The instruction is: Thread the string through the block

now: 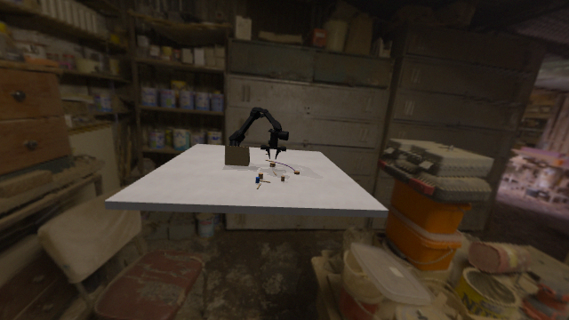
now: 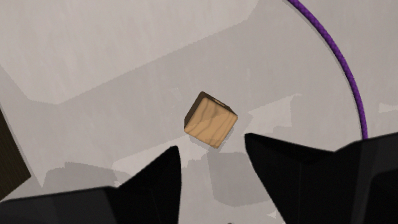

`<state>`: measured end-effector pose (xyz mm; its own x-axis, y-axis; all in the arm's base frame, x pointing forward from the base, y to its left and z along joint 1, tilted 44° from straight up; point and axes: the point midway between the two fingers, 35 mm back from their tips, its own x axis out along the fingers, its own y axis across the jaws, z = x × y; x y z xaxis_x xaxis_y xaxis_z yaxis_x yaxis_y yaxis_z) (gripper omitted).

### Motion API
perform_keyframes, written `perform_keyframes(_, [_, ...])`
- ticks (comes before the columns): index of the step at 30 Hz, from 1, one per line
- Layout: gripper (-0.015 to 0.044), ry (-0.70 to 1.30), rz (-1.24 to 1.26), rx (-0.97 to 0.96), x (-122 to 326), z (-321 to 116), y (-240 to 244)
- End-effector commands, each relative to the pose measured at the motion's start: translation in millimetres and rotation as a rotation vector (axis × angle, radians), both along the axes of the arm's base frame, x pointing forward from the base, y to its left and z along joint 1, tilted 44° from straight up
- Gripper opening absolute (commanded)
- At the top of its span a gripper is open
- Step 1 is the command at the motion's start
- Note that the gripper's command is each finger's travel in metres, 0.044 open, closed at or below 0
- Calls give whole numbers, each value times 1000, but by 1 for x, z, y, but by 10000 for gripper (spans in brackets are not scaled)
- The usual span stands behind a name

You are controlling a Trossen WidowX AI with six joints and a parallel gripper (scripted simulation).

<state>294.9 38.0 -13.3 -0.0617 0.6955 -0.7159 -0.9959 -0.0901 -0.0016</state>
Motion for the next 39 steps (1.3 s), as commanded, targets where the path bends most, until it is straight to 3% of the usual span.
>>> perform_keyframes(1, [159, 0, 0, 0, 0, 0, 0])
perform_keyframes(7, [2, 0, 0, 0, 0, 0, 0])
perform_keyframes(23, [0, 0, 0, 0, 0, 0, 0])
perform_keyframes(25, [53, -61, 63, 2, 2, 7, 7])
perform_keyframes(33, [263, -738, 755, 64, -3, 92, 93])
perform_keyframes(39, [420, -771, 788, 69, -4, 96, 97])
